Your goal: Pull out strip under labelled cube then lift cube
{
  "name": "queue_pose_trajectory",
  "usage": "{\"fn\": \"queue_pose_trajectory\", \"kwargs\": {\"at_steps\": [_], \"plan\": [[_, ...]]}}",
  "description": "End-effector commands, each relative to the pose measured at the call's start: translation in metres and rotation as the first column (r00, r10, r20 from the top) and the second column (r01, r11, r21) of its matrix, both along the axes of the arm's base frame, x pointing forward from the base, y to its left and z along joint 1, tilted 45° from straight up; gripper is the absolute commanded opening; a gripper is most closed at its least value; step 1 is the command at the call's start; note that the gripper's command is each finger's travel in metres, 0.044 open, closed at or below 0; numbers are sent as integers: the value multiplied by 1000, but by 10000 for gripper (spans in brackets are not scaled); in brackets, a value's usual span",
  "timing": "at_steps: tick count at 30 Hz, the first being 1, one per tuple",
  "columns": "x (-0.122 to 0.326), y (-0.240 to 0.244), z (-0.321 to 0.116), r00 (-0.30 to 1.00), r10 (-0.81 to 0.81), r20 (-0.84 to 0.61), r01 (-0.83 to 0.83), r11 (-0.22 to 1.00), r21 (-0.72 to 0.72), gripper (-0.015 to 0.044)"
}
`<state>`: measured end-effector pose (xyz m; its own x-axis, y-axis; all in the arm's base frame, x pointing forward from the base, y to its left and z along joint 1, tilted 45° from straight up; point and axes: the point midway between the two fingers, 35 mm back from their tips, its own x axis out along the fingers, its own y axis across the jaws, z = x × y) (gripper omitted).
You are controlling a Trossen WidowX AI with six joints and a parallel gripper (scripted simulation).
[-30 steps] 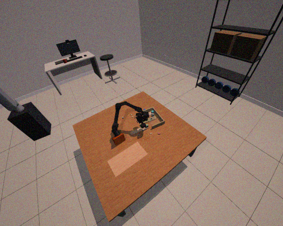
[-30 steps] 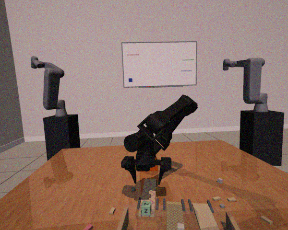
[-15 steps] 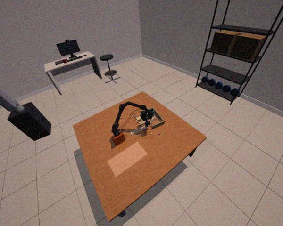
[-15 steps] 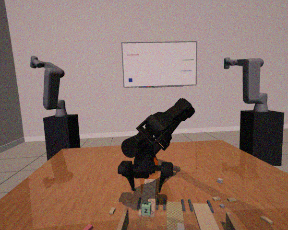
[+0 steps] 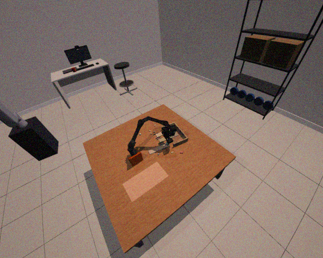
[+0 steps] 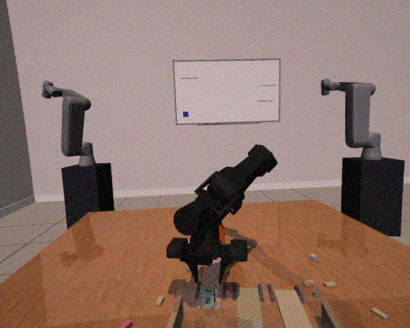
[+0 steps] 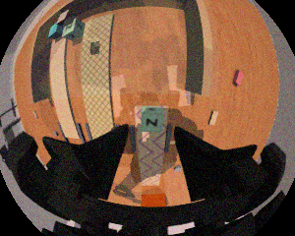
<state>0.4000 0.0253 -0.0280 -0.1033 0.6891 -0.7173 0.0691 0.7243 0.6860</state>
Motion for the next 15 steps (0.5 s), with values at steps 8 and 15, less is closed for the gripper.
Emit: {"fn": "queue_pose_trajectory", "kwargs": {"at_steps": [8,15], "plan": [[-5,15,-17,1000,-1,-19,1,1000,7,250],[-6,23,-25,1000,-1,-19,1,1000,8,250]]}}
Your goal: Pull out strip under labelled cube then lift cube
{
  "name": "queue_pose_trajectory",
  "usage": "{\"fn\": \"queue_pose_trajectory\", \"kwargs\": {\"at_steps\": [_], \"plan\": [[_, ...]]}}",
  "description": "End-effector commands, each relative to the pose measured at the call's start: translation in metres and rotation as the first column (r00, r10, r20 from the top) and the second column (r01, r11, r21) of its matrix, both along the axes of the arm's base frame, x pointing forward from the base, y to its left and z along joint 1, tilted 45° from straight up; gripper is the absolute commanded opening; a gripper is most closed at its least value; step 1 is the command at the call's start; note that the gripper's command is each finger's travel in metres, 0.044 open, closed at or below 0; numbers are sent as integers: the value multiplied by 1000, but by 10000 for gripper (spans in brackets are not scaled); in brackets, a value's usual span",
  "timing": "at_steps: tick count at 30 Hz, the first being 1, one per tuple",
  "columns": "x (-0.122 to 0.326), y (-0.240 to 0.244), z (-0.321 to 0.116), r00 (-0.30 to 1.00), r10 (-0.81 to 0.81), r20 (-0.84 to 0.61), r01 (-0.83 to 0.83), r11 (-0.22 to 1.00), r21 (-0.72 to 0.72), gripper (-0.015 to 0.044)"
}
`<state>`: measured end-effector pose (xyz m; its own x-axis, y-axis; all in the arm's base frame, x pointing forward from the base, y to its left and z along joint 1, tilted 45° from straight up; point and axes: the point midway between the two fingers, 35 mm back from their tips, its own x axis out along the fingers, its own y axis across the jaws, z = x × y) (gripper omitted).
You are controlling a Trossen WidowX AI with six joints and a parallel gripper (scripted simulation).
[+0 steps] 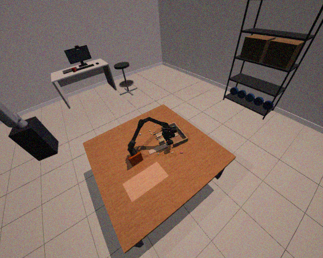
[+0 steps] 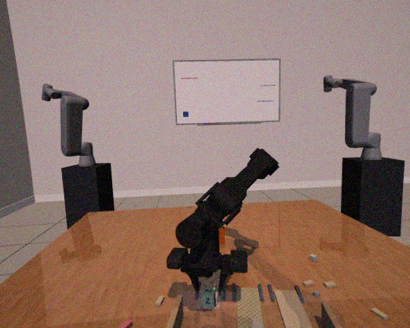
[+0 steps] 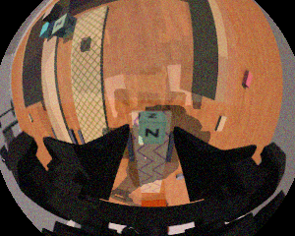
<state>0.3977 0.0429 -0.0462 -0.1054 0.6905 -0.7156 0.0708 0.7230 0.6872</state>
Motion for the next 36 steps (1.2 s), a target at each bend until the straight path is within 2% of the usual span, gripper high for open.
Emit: {"fn": "queue_pose_trajectory", "kwargs": {"at_steps": [1,18,22,29,33,36], "plan": [[-4,7,-8,1000,-1,-17,1,1000,6,250],[-6,14,-15,1000,-1,-17,1,1000,7,250],[-4,13,-13,1000,3,-7,-3,1000,3,145],[-4,13,-13,1000,3,-7,-3,1000,3,98],[-7,11,-11,1000,3,-8,-3,1000,3,0],[-18,2,-3,1000,2,-11,-2,1000,2,0]]}}
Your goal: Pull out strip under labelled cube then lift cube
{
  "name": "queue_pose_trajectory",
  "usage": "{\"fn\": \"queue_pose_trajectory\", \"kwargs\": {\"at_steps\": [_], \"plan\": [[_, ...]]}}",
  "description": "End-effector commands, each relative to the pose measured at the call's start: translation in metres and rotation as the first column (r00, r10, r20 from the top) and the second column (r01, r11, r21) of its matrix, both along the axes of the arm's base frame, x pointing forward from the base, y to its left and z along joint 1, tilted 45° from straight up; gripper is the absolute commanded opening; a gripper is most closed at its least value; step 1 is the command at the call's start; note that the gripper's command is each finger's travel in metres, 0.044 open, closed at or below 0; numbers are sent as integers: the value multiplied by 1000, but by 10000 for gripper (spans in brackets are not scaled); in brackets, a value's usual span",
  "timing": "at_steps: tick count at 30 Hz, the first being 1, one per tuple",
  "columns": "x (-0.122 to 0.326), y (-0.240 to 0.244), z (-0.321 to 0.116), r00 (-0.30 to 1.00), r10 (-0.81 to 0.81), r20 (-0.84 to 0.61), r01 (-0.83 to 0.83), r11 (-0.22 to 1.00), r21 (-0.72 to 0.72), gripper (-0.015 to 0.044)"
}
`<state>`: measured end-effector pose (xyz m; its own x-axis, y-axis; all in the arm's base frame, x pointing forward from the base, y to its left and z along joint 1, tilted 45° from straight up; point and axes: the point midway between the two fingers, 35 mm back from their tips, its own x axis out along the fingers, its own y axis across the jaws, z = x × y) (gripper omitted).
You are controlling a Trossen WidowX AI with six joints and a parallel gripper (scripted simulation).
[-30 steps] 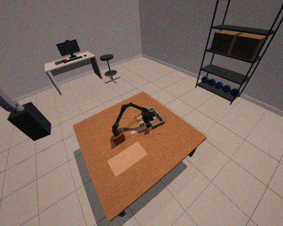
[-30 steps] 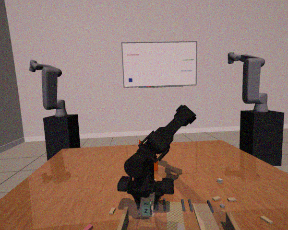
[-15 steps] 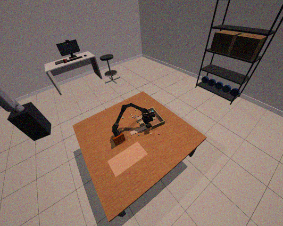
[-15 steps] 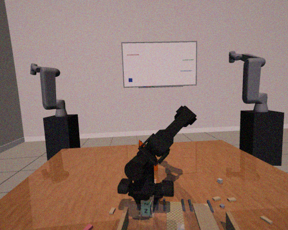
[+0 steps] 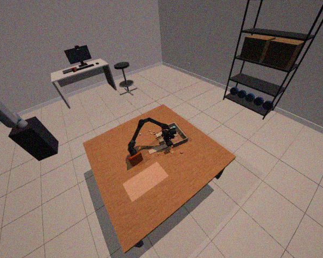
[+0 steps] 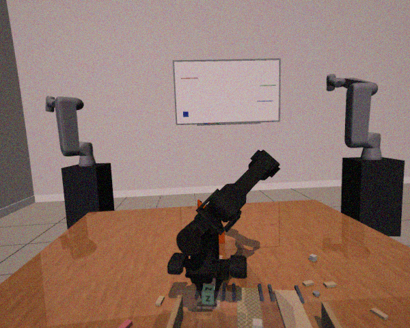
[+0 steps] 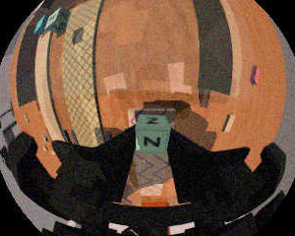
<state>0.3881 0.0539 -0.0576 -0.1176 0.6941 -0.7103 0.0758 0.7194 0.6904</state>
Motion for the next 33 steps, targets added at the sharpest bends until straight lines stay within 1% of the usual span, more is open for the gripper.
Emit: {"fn": "queue_pose_trajectory", "kwargs": {"at_steps": [1,10,15,24,28,33], "plan": [[-12,-11,11,1000,-3,1,3,1000,-4,0],[-49,-33,32,1000,-6,-8,6,1000,-1,0],[-52,-33,32,1000,-6,-8,6,1000,-1,0],[-83,-36,35,1000,-6,-10,6,1000,-2,0],[-85,-39,38,1000,-6,-11,6,1000,-2,0],[-81,-59,57,1000,-6,-11,6,1000,-3,0]]}}
